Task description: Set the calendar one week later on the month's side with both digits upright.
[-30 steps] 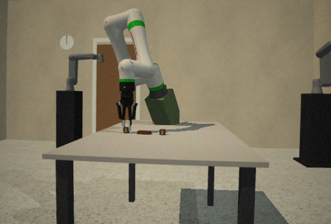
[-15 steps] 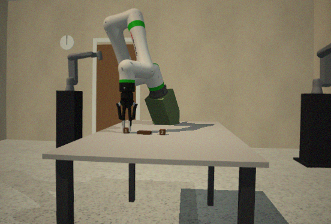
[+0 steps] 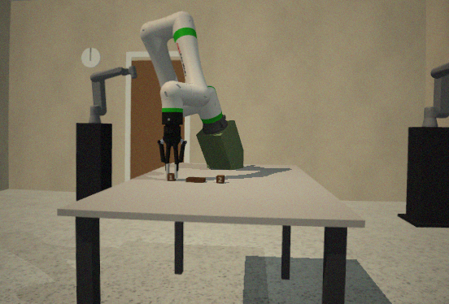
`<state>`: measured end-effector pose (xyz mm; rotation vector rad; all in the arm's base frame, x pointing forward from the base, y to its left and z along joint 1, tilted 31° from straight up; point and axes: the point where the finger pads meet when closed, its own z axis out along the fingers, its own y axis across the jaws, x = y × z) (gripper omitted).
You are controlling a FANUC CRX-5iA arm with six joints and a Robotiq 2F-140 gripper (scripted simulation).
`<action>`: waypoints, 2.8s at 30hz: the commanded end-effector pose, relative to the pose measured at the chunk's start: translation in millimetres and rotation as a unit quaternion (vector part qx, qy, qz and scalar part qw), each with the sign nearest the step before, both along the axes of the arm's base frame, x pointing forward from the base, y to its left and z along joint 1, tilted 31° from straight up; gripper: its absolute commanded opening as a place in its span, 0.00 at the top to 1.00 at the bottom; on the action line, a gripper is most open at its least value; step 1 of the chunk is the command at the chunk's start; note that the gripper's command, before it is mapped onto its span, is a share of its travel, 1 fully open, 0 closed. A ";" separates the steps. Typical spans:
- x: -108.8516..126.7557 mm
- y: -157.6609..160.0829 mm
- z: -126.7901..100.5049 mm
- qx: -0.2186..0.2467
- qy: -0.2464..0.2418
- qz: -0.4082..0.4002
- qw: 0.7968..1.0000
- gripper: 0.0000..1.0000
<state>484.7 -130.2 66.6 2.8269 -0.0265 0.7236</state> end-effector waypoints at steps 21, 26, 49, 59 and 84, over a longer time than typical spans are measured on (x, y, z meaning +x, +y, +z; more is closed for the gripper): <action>0.1 0.0 0.1 0.000 0.000 0.000 1.000 0.83; 0.1 0.0 0.1 0.000 0.000 0.000 1.000 0.83; 0.1 0.0 0.1 0.000 0.000 0.000 1.000 0.83; 0.1 0.0 0.1 0.000 0.000 0.000 1.000 0.83; 0.1 0.0 0.1 0.000 0.000 0.000 1.000 0.71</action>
